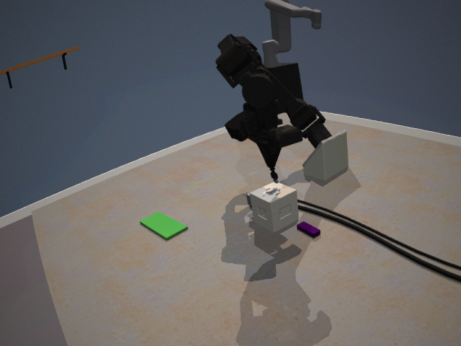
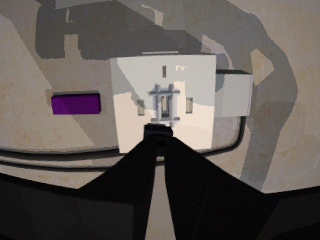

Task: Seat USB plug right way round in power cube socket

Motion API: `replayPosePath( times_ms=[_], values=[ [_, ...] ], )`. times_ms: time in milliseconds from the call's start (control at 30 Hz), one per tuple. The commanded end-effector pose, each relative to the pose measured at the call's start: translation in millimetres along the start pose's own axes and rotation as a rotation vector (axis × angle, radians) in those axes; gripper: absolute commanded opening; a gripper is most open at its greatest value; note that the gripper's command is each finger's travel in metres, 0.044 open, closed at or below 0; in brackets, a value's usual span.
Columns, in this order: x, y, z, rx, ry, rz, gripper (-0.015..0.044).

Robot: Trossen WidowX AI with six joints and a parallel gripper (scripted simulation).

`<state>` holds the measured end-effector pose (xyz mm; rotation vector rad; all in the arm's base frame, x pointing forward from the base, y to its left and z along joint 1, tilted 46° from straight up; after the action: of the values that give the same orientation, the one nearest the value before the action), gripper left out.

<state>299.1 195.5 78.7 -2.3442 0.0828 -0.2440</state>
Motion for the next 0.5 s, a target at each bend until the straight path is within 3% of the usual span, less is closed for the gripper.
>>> replayPosePath(
  times_ms=[0, 467],
  values=[
    [-0.5, 0.8, -0.1, -0.002, 0.094, 0.001, 0.0000],
    [-0.5, 0.8, -0.1, -0.002, 0.461, 0.001, 0.0000]
  ],
)
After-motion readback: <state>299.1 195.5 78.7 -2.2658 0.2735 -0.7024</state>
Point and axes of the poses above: the point midway between the two fingers, 35 mm back from their tips, its own y axis out along the fingers, its own z axis across the jaws, x = y × z, the point moved 10 cm from there along -y, back along the fingers, and after that the axes turned 1 degree about -y, right-handed, at the moved point
